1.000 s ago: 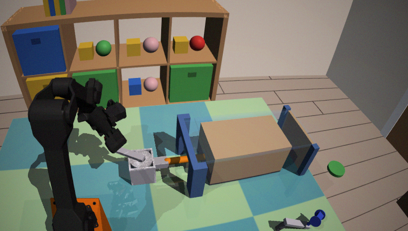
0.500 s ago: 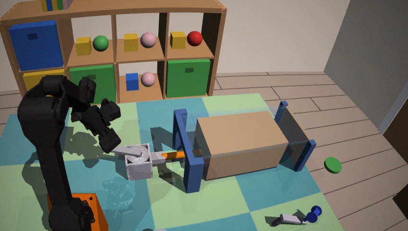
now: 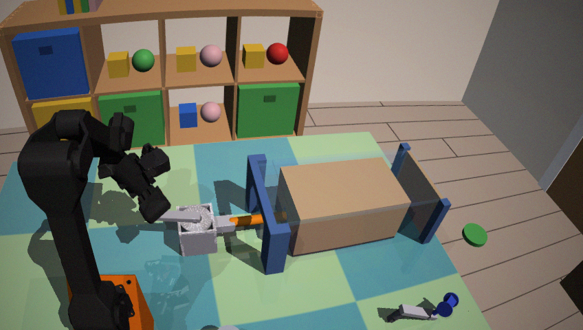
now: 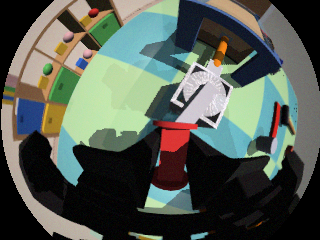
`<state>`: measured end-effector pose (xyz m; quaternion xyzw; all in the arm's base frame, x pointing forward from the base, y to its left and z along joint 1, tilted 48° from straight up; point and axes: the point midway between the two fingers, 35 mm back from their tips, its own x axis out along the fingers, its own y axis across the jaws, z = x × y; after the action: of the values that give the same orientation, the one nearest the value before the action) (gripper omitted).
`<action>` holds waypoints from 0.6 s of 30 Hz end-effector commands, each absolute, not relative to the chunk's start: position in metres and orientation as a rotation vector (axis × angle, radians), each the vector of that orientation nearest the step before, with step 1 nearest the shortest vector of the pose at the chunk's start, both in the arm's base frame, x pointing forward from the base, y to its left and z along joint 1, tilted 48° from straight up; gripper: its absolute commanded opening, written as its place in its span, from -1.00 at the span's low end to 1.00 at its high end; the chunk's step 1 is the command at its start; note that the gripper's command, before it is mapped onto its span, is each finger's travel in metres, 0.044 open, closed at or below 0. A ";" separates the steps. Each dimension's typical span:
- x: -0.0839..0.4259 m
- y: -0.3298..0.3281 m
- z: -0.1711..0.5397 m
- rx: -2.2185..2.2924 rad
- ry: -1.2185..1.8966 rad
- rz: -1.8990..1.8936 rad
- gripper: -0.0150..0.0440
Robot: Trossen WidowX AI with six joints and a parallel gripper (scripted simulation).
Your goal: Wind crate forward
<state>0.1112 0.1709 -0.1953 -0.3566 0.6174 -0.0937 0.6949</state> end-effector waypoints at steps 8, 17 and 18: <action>0.105 0.153 -0.180 -0.818 1.391 -0.224 -0.49; 0.105 0.145 -0.172 -0.818 1.391 -0.225 -0.49; 0.106 0.144 -0.171 -0.818 1.391 -0.225 -0.49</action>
<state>0.1081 0.1569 -0.1808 -0.3527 0.6191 -0.0941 0.6953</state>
